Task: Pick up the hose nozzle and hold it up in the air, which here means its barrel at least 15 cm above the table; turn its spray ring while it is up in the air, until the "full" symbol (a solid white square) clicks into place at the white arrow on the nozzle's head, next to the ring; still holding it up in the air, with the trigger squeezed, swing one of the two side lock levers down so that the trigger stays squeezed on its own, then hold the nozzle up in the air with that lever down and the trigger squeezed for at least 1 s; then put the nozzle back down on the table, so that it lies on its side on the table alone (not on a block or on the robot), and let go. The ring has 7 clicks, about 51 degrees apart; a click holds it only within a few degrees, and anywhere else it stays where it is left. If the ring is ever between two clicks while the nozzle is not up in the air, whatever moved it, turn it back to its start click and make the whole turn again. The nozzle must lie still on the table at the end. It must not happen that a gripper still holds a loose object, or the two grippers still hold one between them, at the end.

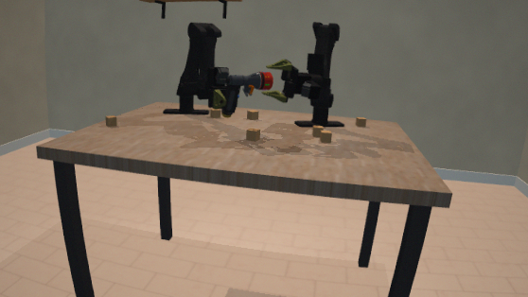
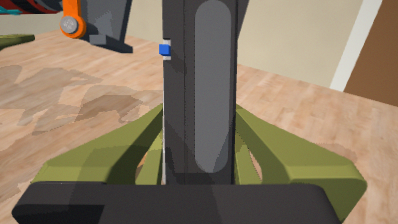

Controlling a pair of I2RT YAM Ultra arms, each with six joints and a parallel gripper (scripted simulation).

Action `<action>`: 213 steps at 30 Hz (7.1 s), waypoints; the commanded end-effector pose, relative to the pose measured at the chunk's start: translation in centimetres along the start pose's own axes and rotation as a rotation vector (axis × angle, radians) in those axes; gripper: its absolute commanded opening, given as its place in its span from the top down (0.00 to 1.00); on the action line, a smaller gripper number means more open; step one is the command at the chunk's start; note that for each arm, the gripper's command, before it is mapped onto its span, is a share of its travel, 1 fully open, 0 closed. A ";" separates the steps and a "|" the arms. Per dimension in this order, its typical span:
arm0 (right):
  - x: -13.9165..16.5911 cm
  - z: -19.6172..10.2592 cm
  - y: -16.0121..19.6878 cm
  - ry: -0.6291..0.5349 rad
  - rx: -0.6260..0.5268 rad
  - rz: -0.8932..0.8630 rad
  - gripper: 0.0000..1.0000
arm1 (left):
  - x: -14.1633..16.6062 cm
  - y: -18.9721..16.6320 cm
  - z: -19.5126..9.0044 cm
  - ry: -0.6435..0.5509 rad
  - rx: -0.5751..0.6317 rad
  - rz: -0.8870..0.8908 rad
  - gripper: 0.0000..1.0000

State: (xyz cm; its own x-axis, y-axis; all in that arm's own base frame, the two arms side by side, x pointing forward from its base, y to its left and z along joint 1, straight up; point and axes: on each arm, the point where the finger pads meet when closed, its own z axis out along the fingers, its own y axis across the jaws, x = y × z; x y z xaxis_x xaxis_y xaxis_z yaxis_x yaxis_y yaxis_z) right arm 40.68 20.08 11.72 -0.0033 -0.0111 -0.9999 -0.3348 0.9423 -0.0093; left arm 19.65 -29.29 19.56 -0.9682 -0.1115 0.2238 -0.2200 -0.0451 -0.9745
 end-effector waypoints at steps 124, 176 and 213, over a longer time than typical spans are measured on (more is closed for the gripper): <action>-4.4 0.8 0.1 -0.146 0.001 0.033 0.64 | 0.3 0.2 0.3 0.002 0.006 -0.152 0.08; -4.4 0.8 0.1 -0.146 0.004 0.032 0.64 | -0.1 -1.4 1.7 -0.005 0.046 -0.052 1.00; -4.4 0.8 0.1 -0.146 0.002 0.033 0.64 | 0.2 0.1 -3.4 -0.011 0.012 -0.089 0.13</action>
State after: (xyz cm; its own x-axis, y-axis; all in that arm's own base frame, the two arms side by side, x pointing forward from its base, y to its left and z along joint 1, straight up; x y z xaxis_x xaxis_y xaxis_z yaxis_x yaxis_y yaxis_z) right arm 40.70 20.02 11.74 -0.0020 -0.0123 -0.9999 -0.3314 0.9434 -0.0109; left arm 19.64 -26.68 19.23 -0.9394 -0.1361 0.3146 -0.3069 -0.0751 -0.9488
